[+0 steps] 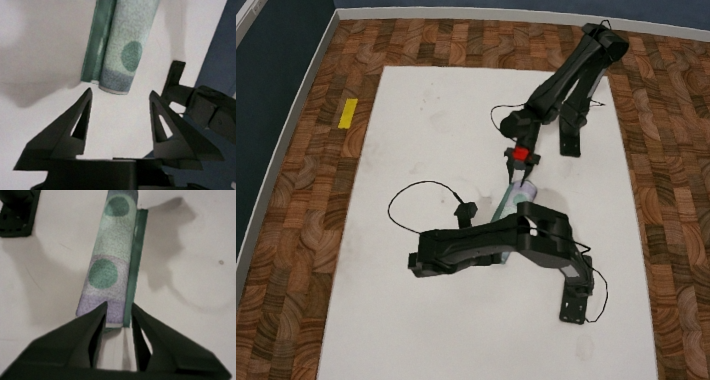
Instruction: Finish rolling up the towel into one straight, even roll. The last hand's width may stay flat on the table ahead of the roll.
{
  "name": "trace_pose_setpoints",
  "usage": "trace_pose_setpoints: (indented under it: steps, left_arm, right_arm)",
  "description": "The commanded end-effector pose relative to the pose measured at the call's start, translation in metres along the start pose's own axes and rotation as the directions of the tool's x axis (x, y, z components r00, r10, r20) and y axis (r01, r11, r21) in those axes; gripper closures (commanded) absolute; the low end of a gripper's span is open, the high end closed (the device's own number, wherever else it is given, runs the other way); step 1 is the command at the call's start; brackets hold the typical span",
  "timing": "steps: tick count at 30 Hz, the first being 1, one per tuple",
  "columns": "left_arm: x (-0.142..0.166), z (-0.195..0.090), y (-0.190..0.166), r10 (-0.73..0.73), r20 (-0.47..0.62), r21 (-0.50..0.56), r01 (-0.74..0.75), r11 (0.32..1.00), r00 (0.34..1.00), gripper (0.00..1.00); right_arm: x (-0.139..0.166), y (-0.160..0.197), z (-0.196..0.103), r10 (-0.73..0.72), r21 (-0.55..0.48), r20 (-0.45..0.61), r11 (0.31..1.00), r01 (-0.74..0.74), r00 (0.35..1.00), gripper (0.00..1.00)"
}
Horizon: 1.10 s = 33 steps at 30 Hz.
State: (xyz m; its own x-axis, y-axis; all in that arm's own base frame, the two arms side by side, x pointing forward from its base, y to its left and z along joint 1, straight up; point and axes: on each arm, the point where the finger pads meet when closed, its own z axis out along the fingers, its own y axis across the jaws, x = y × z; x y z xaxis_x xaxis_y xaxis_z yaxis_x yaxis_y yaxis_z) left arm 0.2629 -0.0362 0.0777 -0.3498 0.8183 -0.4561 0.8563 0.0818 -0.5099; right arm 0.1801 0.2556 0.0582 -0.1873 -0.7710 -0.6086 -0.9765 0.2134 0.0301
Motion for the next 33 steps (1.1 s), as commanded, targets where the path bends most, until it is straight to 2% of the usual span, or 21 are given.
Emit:
trace_pose_setpoints:
  steps: [1, 7, 10, 12, 24, 29, 33]
  left_arm:
    - [-0.005, -0.01, 0.001, 0.01, -0.008, 0.204, -0.008, 0.979, 1.0, 0.15]
    - [-0.005, -0.01, 0.001, 0.01, -0.008, 0.204, -0.008, 0.979, 1.0, 0.15]
    - [-0.005, -0.01, 0.001, 0.01, -0.008, 0.204, -0.008, 0.979, 1.0, 0.15]
    - [-0.005, -0.01, 0.001, 0.01, -0.008, 0.204, -0.008, 0.979, 1.0, 0.15]
    - [-0.005, -0.01, 0.001, 0.01, -0.008, 0.204, -0.008, 0.979, 1.0, 0.15]
    - [-0.005, -0.01, 0.001, 0.01, -0.008, 0.204, -0.008, 0.979, 1.0, 0.15]
    - [-0.005, -0.01, 0.001, 0.01, -0.008, 0.204, -0.008, 0.979, 1.0, 0.15]
  right_arm:
    - [-0.023, -0.006, -0.017, -0.017, 0.026, 0.043, 1.0, 0.016, 0.999, 0.68]
    - [-0.026, -0.006, -0.021, -0.017, 0.026, 0.043, 1.0, 0.016, 0.999, 0.68]
    - [-0.027, -0.006, -0.022, -0.017, 0.026, 0.043, 1.0, 0.016, 0.999, 0.57]
    - [-0.027, -0.006, -0.022, -0.017, 0.026, 0.043, 1.0, 0.016, 0.999, 0.57]
    - [-0.034, -0.005, -0.031, -0.017, 0.026, 0.043, 1.0, 0.016, 0.999, 0.15]
    - [-0.033, -0.005, -0.036, -0.017, 0.026, 0.043, 1.0, 0.016, 0.999, 0.15]
    - [-0.033, -0.005, -0.054, -0.017, 0.026, 0.043, 1.0, 0.016, 0.999, 0.15]
